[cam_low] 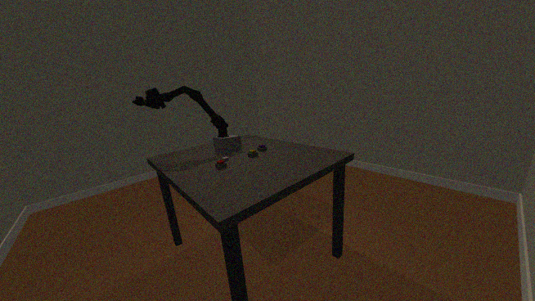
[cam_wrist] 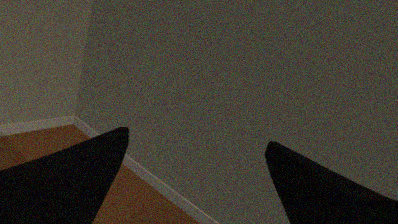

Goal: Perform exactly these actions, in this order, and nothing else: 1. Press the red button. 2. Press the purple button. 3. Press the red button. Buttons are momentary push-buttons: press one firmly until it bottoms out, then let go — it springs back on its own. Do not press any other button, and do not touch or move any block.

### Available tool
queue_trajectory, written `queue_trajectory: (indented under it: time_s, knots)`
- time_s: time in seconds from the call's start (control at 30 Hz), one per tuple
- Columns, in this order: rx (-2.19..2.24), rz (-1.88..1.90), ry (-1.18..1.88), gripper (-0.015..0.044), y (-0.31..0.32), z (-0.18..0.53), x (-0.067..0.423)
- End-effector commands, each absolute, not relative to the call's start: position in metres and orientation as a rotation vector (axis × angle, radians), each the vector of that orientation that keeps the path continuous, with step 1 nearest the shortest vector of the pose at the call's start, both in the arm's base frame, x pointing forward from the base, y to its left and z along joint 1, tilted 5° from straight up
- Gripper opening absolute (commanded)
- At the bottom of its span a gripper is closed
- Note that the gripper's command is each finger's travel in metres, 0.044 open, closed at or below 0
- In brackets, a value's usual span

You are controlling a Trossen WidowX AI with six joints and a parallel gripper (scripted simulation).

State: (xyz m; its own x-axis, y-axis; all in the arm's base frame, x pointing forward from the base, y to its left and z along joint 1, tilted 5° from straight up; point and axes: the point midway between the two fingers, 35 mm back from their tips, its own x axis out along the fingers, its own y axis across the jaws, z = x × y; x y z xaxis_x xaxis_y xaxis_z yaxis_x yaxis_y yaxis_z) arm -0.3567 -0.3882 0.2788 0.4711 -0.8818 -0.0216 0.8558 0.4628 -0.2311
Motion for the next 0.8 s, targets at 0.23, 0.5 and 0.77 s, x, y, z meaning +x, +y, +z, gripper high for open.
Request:
queue_trajectory:
  time_s: [0.23,0.5,0.77]
  knots:
    - [0.014,-1.042,0.147,0.0400,-0.453,0.252,-0.284]
    - [0.191,-0.916,0.236,0.0400,-0.510,0.213,-0.164]
    - [0.334,-0.770,0.395,0.0400,-0.524,0.171,-0.035]
